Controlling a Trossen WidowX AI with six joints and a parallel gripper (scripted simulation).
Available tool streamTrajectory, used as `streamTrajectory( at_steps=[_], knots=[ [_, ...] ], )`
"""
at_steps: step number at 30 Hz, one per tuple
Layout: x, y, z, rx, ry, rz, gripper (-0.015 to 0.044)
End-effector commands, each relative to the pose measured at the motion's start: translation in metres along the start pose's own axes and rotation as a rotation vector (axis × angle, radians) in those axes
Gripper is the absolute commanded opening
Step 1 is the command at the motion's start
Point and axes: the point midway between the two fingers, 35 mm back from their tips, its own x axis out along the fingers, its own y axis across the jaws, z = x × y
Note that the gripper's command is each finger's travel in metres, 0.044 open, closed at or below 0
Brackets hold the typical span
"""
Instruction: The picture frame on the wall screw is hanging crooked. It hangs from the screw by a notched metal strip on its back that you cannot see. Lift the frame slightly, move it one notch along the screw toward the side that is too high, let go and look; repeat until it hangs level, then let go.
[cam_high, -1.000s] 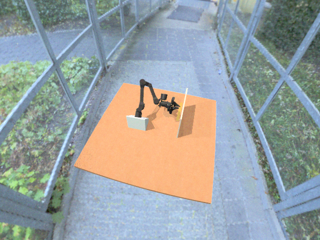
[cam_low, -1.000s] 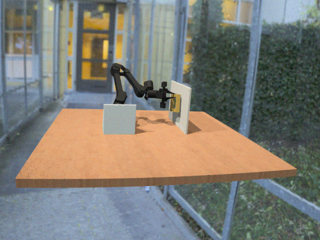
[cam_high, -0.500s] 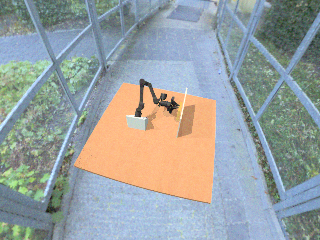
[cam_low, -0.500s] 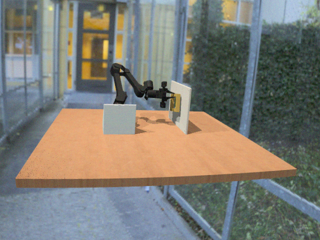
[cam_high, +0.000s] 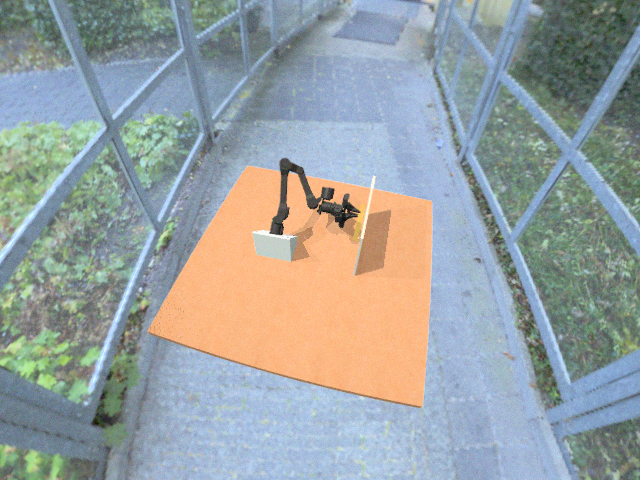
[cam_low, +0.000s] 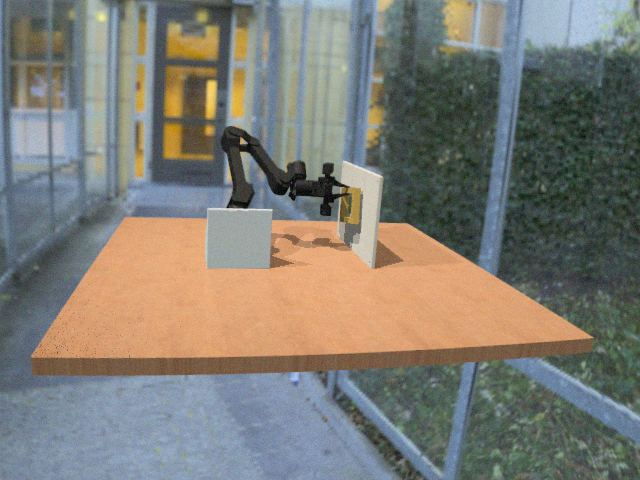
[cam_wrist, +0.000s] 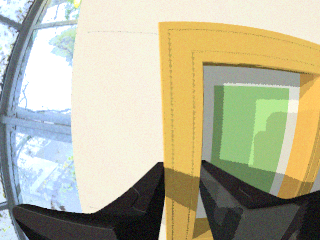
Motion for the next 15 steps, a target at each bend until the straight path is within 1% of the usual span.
streamTrajectory(
  at_steps=[1, 15],
  knots=[
    [0.0004, 0.0039, 0.0025, -0.001, -0.009, 0.018, 0.0000],
    [0.0004, 0.0037, 0.0039, -0.001, -0.009, 0.018, 0.0000]
  ],
)
